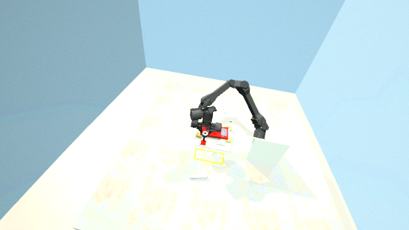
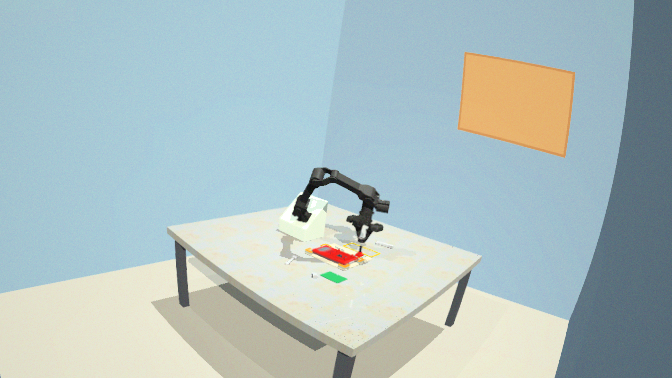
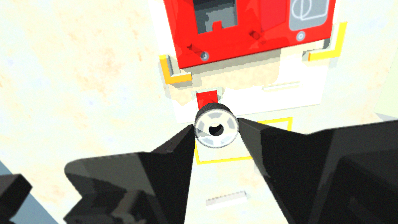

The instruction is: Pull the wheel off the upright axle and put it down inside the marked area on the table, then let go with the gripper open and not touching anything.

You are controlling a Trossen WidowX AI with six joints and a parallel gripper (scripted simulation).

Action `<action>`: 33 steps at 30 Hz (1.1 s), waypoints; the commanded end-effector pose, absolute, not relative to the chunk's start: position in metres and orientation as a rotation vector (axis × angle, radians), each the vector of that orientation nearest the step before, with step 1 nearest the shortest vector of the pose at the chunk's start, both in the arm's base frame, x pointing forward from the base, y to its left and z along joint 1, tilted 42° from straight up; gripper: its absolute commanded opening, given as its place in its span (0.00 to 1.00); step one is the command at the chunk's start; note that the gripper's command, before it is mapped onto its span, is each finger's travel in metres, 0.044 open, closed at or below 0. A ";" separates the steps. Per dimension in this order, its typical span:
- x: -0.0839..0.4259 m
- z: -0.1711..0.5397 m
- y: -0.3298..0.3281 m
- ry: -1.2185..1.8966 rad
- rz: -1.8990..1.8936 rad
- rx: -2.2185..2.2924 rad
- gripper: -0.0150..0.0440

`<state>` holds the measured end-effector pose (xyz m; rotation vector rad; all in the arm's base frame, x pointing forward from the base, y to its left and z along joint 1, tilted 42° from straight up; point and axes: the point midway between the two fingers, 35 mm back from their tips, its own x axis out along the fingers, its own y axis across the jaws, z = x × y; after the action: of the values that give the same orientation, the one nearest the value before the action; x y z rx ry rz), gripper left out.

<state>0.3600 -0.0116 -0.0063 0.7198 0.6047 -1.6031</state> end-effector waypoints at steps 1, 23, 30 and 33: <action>0.361 0.005 -0.001 0.600 -1.597 0.736 0.25; 0.320 -0.059 0.077 0.607 -1.596 0.740 0.25; 0.319 -0.069 0.068 0.607 -1.596 0.740 0.25; 0.319 -0.074 0.064 0.606 -1.596 0.740 0.25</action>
<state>0.3220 0.0700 -0.0683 0.7565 0.6038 -1.5920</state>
